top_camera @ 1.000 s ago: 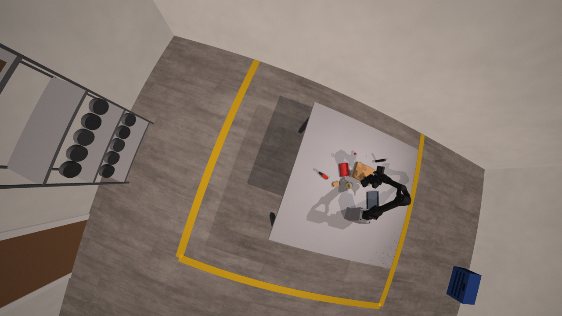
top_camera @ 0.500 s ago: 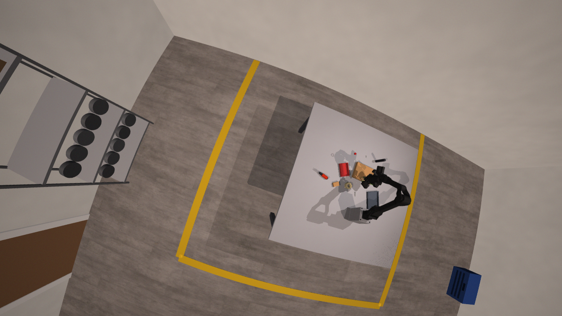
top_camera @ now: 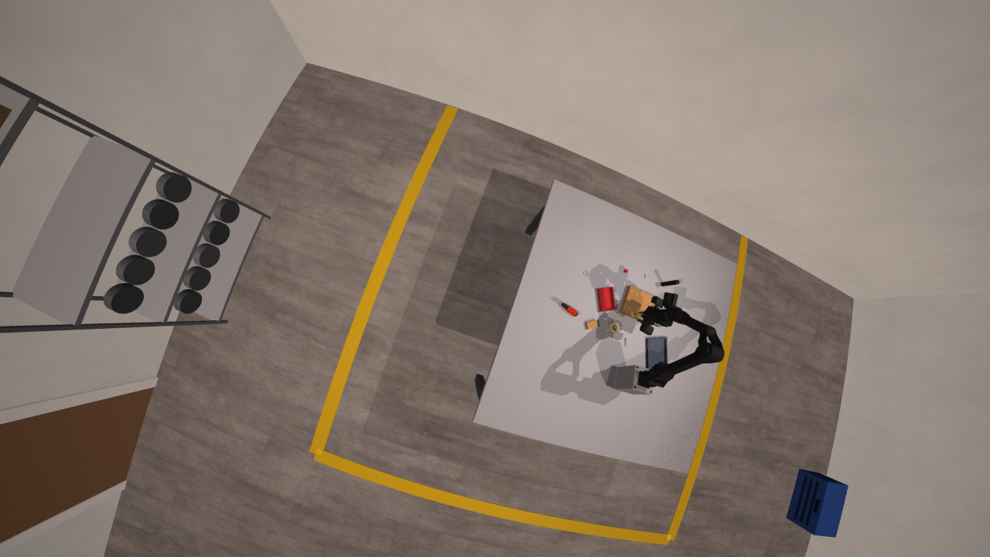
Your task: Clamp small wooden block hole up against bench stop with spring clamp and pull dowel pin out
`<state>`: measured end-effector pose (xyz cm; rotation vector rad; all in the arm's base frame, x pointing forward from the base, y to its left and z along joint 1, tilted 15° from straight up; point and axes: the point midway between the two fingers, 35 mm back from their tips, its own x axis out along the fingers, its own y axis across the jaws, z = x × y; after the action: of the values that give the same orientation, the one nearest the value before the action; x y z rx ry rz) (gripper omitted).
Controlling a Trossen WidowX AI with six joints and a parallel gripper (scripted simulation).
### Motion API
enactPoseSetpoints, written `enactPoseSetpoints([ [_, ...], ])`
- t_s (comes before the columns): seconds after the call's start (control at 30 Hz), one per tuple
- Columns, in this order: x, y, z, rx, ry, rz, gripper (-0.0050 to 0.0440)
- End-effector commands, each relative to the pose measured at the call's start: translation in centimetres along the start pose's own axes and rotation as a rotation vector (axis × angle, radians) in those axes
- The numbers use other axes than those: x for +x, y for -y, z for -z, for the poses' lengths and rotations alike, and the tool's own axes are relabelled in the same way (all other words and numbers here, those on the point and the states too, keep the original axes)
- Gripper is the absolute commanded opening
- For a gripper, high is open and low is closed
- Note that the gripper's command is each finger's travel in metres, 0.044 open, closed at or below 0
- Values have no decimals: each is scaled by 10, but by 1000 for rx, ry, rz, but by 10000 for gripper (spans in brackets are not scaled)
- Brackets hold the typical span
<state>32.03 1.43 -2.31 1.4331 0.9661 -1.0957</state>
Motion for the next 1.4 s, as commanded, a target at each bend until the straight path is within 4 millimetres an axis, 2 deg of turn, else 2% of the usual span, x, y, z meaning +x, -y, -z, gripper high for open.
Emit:
enactPoseSetpoints([
  [0.0, -2, 0, 0, -122, -1, -1, 0],
  [0.1, -2, 0, 0, -155, -1, -1, 0],
  [0.6, -3, 0, 0, -621, 0, -2, 0],
  [0.87, -3, 0, 0, -748, 0, -2, 0],
  [1.03, -3, 0, 0, -795, 0, -2, 0],
  [1.37, -3, 0, 0, -772, 0, -2, 0],
])
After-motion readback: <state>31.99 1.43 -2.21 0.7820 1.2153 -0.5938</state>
